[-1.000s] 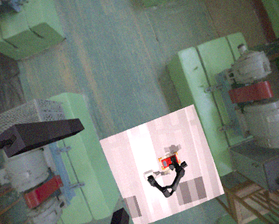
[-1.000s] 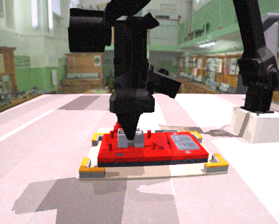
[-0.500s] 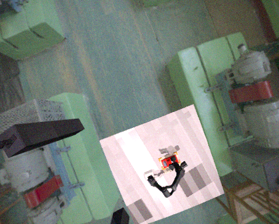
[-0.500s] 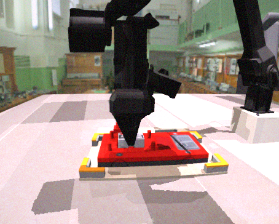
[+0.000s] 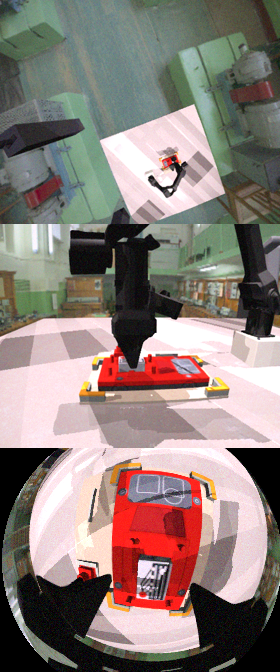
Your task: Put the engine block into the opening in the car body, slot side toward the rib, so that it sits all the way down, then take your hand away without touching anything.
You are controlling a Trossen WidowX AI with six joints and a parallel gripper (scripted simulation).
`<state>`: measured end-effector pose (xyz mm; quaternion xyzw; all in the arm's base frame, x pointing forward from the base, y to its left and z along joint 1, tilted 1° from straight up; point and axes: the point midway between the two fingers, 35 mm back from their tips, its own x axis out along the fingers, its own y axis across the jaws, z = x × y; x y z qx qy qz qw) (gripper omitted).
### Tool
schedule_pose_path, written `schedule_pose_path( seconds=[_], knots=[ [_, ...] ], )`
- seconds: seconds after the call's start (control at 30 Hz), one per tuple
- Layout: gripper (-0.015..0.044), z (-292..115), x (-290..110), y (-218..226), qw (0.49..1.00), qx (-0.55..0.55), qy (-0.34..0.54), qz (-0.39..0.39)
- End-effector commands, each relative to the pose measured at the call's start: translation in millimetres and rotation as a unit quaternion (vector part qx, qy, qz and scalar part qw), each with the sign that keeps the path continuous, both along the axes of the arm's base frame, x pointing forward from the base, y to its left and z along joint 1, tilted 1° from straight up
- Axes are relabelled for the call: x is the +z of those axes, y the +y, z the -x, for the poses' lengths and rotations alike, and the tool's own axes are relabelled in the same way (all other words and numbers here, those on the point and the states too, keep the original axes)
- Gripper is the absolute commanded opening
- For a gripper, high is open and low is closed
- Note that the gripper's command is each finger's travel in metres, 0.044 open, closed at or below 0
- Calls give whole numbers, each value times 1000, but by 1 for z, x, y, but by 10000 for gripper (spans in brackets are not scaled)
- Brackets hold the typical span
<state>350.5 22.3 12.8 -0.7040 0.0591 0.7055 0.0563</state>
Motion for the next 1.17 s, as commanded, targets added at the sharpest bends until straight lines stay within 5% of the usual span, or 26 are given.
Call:
schedule_pose_path(
  seconds=[0.0,0.2,0.77,1.13],
  knots=[
    [440,-1,9,0,1000,0,-6,-3],
    [440,-1,9,0,1000,0,-6,-3],
    [0,-1,9,0,1000,0,-6,-3],
    [0,-1,9,0,1000,0,-6,-3]
  ],
)
